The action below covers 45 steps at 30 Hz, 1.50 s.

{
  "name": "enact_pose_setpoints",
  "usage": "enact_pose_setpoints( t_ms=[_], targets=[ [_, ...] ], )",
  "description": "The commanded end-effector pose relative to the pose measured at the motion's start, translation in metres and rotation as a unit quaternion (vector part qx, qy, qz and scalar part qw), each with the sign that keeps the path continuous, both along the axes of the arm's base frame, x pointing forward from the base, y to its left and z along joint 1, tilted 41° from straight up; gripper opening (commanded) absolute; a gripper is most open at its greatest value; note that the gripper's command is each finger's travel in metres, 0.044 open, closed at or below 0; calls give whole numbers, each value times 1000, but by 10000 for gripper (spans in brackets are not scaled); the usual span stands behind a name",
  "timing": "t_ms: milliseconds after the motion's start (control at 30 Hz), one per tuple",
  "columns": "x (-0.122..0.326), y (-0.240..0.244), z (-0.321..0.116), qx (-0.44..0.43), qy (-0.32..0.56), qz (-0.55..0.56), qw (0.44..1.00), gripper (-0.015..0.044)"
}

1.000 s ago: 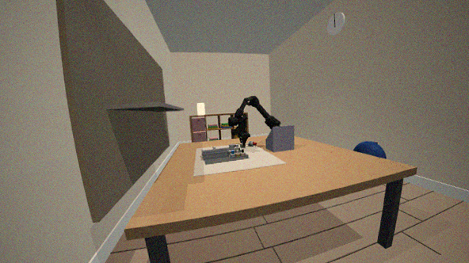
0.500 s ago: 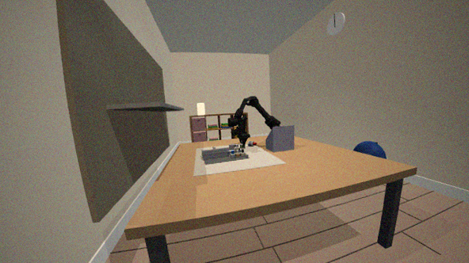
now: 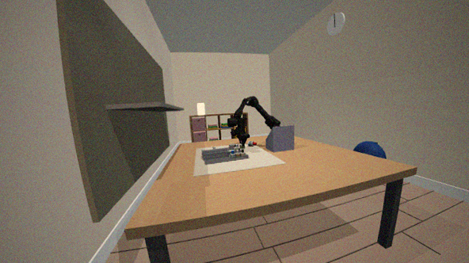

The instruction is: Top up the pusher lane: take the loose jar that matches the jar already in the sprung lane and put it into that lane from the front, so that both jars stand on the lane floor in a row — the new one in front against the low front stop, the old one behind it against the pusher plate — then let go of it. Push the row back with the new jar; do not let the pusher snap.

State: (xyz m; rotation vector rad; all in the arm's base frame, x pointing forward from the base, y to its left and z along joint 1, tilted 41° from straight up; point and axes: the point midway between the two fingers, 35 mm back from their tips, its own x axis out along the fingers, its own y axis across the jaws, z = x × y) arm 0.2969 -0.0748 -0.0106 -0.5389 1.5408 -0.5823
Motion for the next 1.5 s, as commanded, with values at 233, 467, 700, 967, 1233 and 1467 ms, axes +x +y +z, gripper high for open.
enact_pose_setpoints(
  t_ms=[233,467,700,967,1233,1467],
  targets=[
    [8,0,1,-1,-5,2,1000,0],
    [11,-1,1,-1,-5,2,1000,0],
    [14,-1,1,-1,-5,2,1000,0],
    [17,-1,1,-1,-5,2,1000,0],
    [21,-1,1,-1,-5,2,1000,0],
    [24,-1,1,-1,-5,2,1000,0]
  ],
)
